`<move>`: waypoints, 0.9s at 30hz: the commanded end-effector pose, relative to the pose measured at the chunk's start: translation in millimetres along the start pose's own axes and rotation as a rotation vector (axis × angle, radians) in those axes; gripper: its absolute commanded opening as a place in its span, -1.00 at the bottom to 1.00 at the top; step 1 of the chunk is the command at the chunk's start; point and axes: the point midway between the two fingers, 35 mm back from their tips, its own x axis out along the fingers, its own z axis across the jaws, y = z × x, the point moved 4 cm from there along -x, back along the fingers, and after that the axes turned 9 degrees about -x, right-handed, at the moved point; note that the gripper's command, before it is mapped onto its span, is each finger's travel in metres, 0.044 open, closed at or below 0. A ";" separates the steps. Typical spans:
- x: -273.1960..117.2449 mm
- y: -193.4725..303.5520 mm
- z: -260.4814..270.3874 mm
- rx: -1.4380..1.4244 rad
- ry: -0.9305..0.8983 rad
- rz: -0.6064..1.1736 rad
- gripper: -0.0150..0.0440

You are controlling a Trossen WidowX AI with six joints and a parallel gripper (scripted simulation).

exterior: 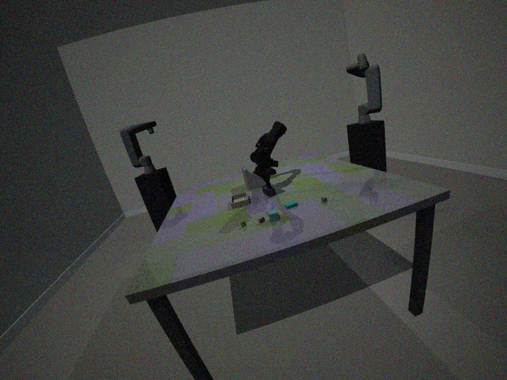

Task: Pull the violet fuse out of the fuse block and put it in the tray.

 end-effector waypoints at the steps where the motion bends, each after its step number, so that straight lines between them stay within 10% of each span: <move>1: -4.3 0.4 -0.7 -0.004 0.003 0.005 -0.49; 27: -30.2 0.3 -0.3 -0.003 0.002 0.006 -0.49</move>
